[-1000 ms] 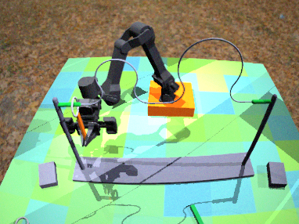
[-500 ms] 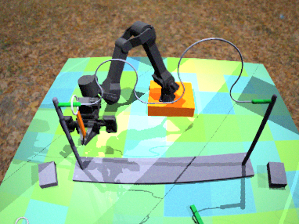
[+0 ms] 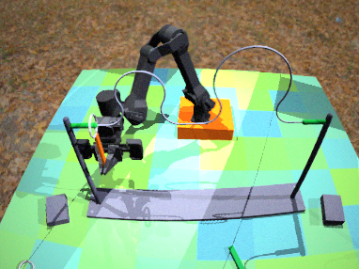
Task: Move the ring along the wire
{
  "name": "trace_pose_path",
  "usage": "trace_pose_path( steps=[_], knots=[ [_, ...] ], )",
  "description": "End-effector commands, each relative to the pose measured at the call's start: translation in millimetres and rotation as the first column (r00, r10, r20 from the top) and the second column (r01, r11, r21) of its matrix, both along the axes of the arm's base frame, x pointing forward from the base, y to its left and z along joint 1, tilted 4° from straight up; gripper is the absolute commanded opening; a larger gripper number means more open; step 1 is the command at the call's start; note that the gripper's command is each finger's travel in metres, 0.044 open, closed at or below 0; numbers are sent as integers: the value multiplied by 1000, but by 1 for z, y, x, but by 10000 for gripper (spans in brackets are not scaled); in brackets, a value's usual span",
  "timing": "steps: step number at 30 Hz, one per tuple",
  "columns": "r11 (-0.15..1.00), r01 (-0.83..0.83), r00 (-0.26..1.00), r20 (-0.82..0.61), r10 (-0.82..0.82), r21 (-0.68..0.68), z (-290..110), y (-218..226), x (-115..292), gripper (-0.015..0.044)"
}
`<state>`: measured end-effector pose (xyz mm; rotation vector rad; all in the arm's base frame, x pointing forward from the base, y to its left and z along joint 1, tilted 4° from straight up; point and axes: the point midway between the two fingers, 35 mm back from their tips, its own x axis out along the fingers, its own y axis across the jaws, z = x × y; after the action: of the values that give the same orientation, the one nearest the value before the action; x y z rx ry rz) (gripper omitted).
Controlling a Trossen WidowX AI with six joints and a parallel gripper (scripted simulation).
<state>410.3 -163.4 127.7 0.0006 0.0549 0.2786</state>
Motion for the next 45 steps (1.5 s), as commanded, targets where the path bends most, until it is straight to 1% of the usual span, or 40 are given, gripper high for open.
trace_pose_path(
  steps=[1,17,26,39,45],
  knots=[
    [1000,2,1000,2,-2,0,1,4,-2,-150],
    [1000,2,1000,-5,-2,21,1,22,-6,-150],
    [997,5,1000,-20,-4,74,1,38,-11,-150],
    [971,20,998,-67,-5,236,6,70,-19,-150],
    [937,36,995,-101,0,349,12,90,-24,-150]
  ],
)
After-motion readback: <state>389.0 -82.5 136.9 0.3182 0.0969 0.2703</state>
